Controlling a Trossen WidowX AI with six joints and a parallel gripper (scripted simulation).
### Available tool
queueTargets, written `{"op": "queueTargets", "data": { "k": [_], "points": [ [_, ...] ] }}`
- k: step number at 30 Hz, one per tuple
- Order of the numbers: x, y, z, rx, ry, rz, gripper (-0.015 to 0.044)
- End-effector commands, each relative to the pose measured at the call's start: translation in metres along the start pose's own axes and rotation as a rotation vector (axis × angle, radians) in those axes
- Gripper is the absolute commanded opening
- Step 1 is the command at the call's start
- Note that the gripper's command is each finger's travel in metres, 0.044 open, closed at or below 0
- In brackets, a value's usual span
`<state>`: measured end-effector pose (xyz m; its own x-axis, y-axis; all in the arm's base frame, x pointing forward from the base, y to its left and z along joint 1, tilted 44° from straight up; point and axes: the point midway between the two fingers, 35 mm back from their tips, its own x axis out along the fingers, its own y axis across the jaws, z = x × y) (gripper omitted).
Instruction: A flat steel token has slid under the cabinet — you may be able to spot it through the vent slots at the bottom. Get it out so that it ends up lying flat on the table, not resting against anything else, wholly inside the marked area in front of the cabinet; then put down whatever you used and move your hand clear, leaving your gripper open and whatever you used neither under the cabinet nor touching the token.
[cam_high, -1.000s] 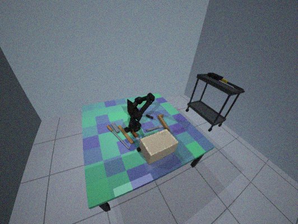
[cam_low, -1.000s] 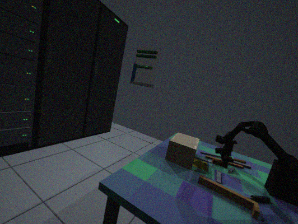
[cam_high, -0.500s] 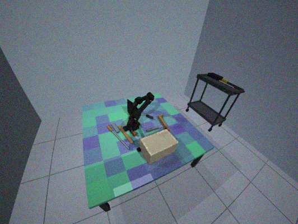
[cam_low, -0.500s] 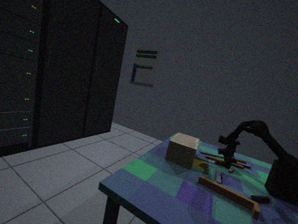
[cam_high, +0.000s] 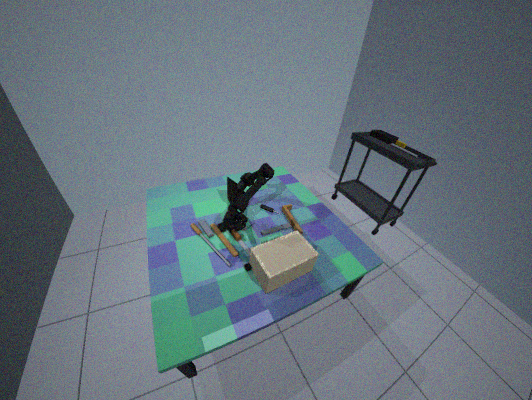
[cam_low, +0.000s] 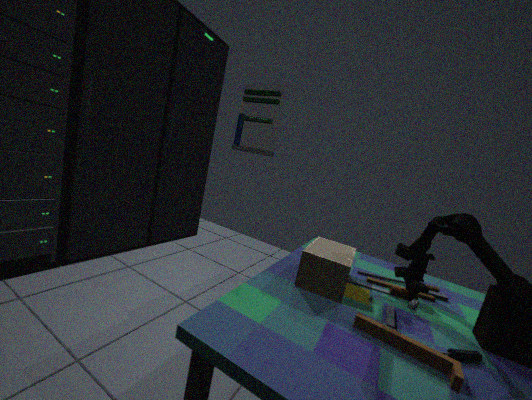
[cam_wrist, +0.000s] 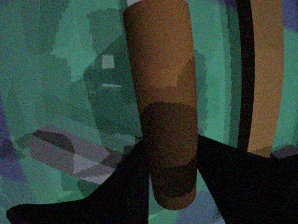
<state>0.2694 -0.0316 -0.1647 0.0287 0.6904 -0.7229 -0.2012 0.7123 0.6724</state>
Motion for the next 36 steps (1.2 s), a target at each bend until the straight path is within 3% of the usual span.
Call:
{"op": "queueTargets", "data": {
  "k": [1, 36],
  "points": [
    [0.001, 0.000, -0.008, -0.001, 0.003, 0.002, 0.0000],
    [-0.004, -0.003, -0.058, 0.003, 0.005, -0.001, 0.0000]
  ]
}}
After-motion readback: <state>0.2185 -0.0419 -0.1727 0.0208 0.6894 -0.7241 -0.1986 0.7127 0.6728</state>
